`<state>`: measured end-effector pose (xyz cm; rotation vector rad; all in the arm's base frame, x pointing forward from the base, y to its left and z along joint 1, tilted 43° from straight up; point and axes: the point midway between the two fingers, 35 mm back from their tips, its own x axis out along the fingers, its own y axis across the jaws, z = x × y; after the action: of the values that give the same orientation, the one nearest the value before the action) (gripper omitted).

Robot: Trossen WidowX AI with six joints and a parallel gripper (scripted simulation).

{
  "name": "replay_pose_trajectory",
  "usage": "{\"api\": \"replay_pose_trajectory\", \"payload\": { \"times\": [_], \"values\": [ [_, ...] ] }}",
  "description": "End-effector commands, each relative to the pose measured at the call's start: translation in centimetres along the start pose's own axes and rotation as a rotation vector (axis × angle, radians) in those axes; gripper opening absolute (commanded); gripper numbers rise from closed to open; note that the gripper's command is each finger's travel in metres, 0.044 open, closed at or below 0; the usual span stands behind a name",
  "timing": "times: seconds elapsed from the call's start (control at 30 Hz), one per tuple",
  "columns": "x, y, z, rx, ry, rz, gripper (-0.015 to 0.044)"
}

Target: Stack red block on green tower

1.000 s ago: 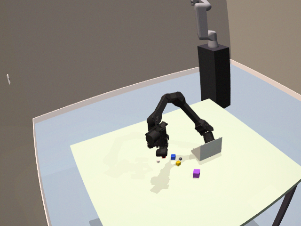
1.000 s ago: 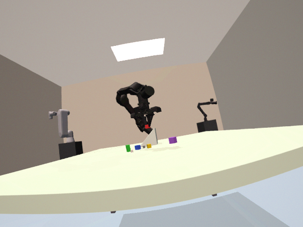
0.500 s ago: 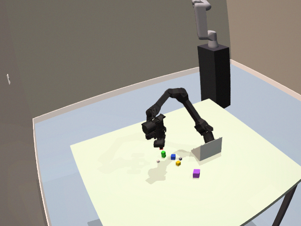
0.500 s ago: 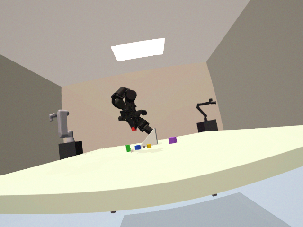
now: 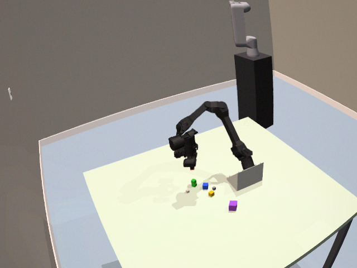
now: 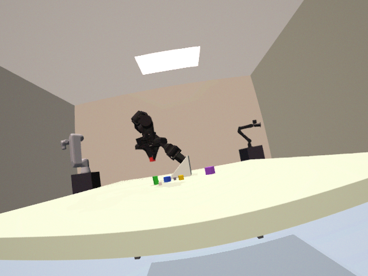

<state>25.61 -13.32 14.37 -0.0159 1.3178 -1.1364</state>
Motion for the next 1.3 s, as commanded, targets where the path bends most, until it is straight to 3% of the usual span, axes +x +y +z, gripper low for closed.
{"api": "replay_pose_trajectory", "payload": {
  "times": [0.0,0.7,1.27],
  "values": [
    [0.3,-0.3,-0.1,-0.008,-0.002,-0.003,0.0000],
    [7.6,-0.2,-0.1,-0.007,-0.005,-0.006,0.0000],
    [7.7,-0.2,-0.1,-0.007,-0.005,-0.006,0.0000]
  ]
}}
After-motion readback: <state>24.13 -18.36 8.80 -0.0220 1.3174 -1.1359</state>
